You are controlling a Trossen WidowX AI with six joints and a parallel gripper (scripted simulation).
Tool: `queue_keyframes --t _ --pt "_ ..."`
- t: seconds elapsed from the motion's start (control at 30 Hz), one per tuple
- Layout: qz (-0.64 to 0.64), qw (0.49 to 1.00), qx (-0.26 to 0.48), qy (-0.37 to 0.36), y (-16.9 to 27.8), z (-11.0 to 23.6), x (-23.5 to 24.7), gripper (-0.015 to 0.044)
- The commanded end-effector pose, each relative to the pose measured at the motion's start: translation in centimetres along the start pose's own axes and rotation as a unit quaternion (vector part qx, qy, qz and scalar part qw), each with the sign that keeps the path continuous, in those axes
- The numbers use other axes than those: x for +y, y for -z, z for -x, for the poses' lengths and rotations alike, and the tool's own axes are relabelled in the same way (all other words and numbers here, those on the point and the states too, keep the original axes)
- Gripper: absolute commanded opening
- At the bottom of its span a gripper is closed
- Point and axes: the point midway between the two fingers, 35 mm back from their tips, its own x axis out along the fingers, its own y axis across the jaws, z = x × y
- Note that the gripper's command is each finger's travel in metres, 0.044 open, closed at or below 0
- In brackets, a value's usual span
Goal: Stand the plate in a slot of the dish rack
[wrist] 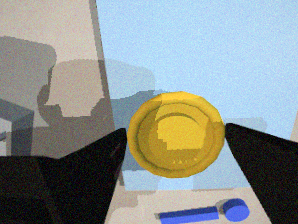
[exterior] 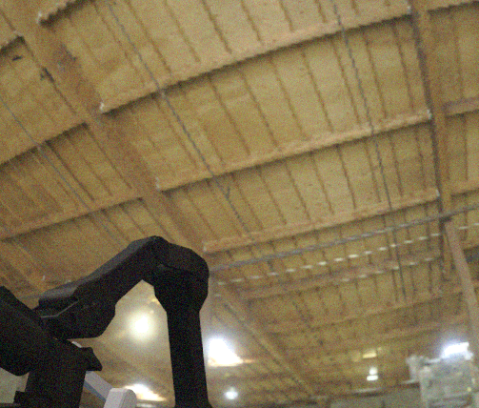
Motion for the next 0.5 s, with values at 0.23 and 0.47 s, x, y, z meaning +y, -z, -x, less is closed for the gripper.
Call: queue_keyframes --t 0.23,0.47 --pt "0.000 1.000 0.000 -0.002 0.0 -0.1 0.0 0.0282" --pt "0.000 1.000 0.000 -0.002 -0.4 1.2 -0.1 0.0138"
